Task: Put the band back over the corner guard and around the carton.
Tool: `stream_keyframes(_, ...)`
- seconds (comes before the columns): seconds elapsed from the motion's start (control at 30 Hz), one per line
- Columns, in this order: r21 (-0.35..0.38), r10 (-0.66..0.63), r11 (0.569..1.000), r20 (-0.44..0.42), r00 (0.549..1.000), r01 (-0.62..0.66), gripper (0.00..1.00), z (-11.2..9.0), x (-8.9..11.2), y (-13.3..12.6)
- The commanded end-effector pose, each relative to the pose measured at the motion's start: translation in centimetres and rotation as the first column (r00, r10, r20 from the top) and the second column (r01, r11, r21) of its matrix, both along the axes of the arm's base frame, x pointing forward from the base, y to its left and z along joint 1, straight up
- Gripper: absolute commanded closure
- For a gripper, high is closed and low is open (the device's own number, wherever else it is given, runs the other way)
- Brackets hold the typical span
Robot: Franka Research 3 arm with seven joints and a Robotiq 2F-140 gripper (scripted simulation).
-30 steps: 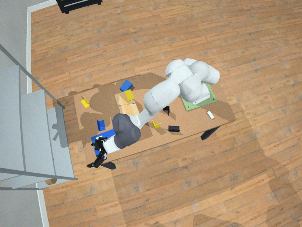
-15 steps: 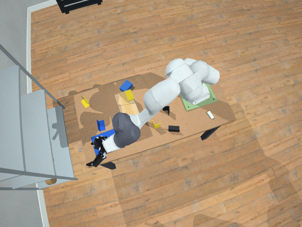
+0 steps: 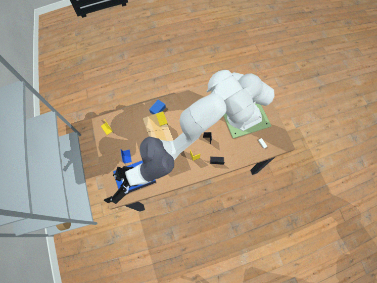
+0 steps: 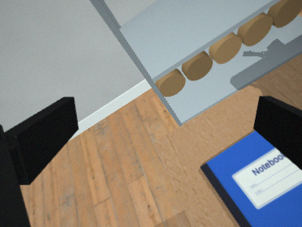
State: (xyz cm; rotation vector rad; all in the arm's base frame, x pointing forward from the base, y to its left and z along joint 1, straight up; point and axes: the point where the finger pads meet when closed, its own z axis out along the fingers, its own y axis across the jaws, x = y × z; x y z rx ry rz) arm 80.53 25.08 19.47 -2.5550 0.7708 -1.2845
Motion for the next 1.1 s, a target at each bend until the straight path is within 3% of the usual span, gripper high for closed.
stream_keyframes(0.0,0.037,-0.060,0.998,0.004,0.998,0.059,0.00,0.7,0.1,-1.1)
stream_keyframes(0.53,0.170,-0.265,0.950,-0.006,0.964,0.262,0.00,3.5,-0.4,-5.9)
stream_keyframes(0.83,0.278,-0.426,0.864,-0.039,0.904,0.420,0.00,5.3,-1.4,-9.9)
stream_keyframes(0.9,0.278,-0.426,0.864,-0.039,0.904,0.420,0.00,5.3,-1.4,-9.9)
stream_keyframes(1.07,0.339,-0.518,0.791,-0.071,0.853,0.509,0.00,6.2,-2.4,-12.3)
